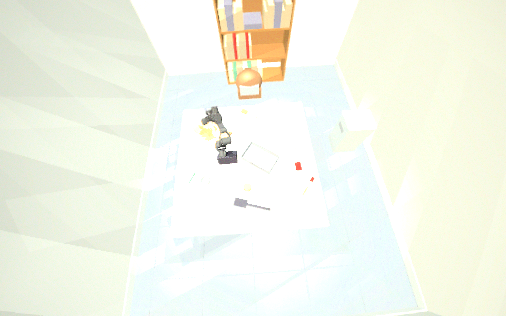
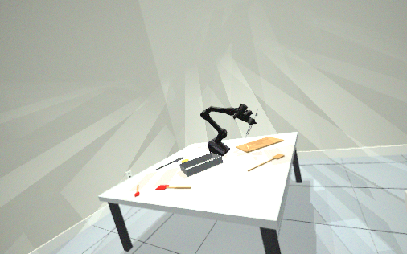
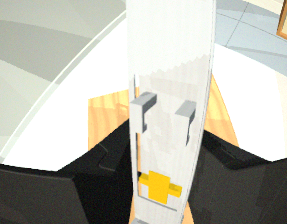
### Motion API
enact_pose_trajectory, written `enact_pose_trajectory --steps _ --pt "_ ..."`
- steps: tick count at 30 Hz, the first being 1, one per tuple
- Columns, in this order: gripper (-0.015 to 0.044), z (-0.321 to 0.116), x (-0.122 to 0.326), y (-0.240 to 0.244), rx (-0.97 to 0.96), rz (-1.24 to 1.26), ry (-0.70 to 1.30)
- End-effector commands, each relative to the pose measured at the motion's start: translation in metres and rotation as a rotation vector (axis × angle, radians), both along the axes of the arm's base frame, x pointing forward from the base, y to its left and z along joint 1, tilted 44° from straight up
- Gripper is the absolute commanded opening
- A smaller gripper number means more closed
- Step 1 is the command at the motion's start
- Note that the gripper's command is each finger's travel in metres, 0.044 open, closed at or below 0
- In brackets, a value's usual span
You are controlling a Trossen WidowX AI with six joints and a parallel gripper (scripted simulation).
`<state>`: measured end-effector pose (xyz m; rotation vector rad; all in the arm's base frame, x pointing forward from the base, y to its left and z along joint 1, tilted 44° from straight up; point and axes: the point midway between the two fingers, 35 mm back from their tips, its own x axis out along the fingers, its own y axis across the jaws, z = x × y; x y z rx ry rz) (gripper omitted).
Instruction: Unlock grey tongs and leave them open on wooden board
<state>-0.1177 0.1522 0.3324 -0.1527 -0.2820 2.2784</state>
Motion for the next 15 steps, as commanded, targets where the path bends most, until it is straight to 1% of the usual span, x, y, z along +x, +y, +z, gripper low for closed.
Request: enact_pose_trajectory --steps 1,11,15 --pt "-0.015 0.002 0.001 -0.008 0.097 0.029 0.014" --pt "-0.015 0.003 0.003 -0.029 0.349 0.079 0.008" --pt "-0.015 0.003 0.003 -0.03 0.367 0.082 0.006"
